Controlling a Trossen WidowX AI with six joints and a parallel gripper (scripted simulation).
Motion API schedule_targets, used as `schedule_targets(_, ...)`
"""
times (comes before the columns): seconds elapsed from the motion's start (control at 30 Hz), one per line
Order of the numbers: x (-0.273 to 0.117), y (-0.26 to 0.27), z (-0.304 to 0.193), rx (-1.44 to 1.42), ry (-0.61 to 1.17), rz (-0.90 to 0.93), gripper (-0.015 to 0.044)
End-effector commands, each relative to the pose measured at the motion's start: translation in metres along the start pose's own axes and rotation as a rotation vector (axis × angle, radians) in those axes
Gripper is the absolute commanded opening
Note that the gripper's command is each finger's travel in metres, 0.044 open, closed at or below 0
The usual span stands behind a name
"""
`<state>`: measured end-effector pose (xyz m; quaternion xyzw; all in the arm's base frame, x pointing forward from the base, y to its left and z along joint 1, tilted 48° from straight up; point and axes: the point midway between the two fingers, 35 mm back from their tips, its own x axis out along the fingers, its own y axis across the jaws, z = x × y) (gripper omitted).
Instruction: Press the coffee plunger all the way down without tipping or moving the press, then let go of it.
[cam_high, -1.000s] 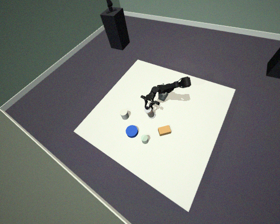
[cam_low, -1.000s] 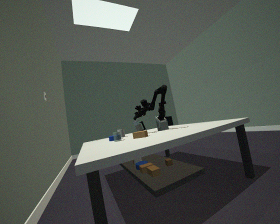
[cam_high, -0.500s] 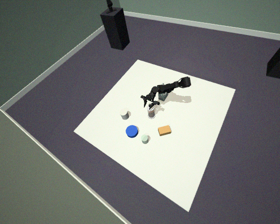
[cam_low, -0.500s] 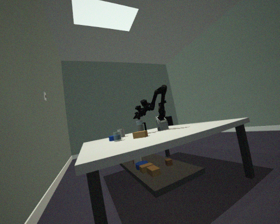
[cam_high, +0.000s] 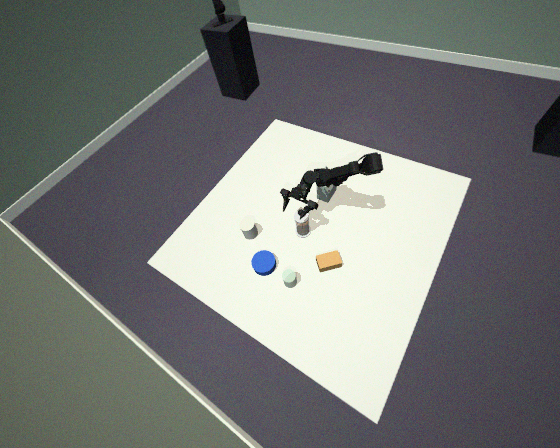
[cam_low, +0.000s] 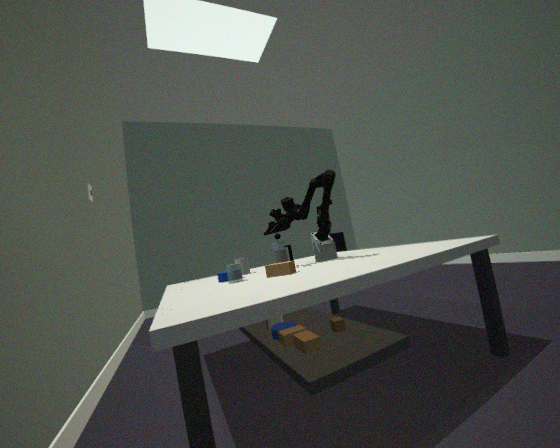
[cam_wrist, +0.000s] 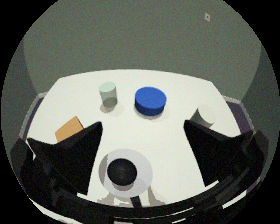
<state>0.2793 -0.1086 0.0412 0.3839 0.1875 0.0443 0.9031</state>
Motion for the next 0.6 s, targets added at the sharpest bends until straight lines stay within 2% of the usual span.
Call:
schedule_targets(0.0, -0.003, -0.001, 0.011, -0.011, -0.015, -0.009, 0.044)
schedule_targets(0.37, -0.059, 0.016, 0.037, 0.032, 0.055, 0.008, 0.044)
schedule_targets(0.57, -0.064, 0.021, 0.039, 0.035, 0.054, 0.015, 0.044)
